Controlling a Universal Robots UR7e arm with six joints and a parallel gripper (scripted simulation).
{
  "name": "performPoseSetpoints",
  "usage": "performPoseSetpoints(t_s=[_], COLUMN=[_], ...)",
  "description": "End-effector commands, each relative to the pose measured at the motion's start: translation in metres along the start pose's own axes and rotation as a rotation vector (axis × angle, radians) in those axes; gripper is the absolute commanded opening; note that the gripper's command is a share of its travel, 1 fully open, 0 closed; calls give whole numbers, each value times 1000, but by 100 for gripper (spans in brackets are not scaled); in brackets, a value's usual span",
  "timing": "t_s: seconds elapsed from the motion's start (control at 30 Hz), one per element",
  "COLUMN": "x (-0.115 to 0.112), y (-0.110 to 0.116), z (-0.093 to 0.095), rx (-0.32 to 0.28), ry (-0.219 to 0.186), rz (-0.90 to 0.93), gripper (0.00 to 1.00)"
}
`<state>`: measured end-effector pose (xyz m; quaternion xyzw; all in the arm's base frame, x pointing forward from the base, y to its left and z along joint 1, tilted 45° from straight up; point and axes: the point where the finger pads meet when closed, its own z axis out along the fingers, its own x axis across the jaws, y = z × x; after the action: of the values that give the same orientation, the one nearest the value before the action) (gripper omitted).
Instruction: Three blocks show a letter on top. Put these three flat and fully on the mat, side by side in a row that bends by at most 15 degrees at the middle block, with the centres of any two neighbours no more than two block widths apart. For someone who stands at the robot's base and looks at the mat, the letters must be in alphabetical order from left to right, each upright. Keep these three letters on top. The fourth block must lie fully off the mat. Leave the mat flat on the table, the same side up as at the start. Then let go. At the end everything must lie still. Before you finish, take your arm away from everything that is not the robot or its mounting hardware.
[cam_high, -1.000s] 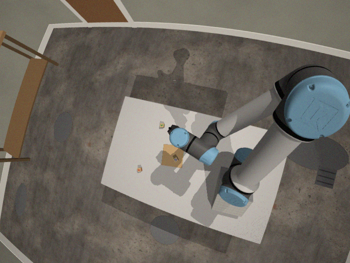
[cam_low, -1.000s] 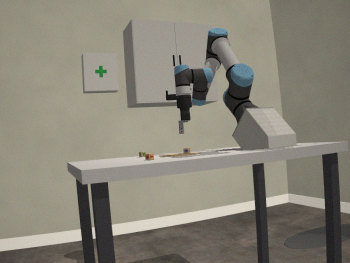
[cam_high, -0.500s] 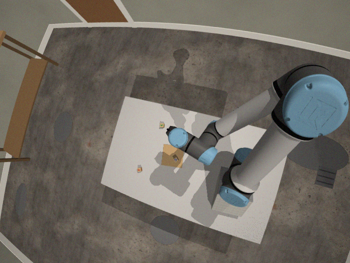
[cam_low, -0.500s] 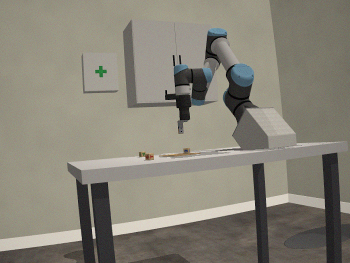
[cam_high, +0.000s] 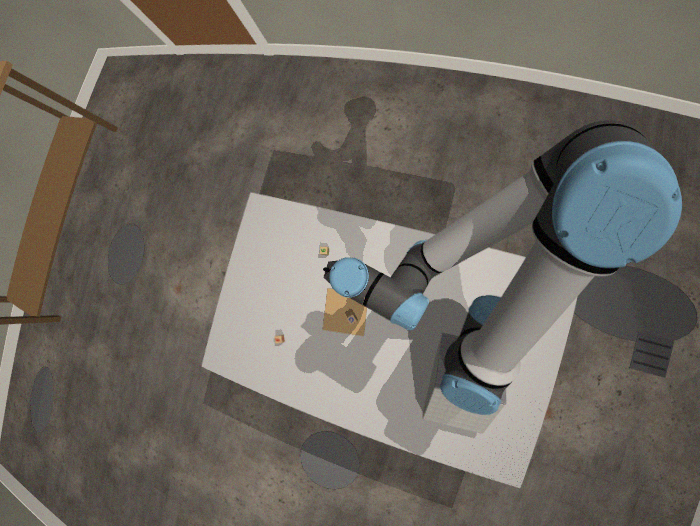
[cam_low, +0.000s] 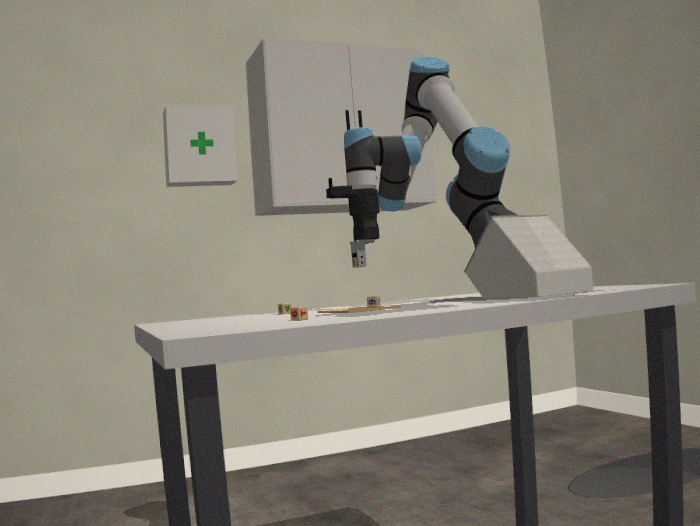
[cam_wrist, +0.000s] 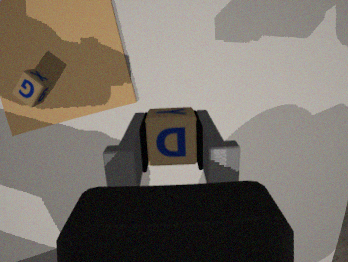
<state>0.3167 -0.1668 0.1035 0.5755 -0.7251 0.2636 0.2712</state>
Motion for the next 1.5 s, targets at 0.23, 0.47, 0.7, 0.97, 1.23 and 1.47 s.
performPoseSetpoints(t_s=[0.23,0.47,0.7,0.97,1.23,1.47], x=[-16,-24,-34,-45,-55,-64], y=[-12,-17,-21,-26,-30,-32], z=[-1,-2,-2,-2,-3,-3], rx=[2,2,2,3,4,4], ry=[-2,-3,-5,-6,-6,-7], rz=[-284,-419,-584,-763,-930,-1087], gripper=[49,49,49,49,49,49])
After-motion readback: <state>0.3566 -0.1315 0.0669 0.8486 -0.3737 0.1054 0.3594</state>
